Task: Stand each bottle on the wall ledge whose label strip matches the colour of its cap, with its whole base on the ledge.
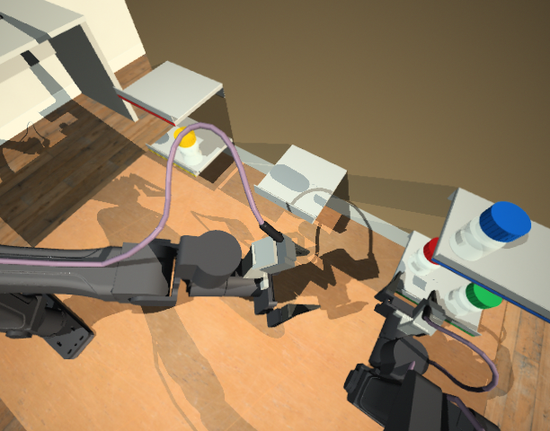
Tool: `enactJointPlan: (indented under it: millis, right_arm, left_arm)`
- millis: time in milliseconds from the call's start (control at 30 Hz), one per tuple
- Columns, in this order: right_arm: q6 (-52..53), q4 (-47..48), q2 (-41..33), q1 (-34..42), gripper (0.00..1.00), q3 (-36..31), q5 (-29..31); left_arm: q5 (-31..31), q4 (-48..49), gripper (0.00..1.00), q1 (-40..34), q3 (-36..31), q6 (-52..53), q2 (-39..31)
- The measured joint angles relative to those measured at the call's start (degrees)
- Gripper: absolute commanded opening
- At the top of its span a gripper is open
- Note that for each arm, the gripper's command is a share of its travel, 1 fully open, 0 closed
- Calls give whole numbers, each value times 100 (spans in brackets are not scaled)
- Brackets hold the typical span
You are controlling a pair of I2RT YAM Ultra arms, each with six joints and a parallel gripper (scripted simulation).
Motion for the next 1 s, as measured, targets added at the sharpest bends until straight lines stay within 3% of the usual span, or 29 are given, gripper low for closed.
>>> enactJointPlan:
  millis: [400, 1000]
  right_arm:
    - [2, 173, 116, 0, 81, 61, -9]
    - [9, 227, 424, -28, 81, 697, -20]
  left_arm:
    - [0, -2, 100, -17, 175, 0, 120]
    - [0, -2, 100, -17, 175, 0, 120]
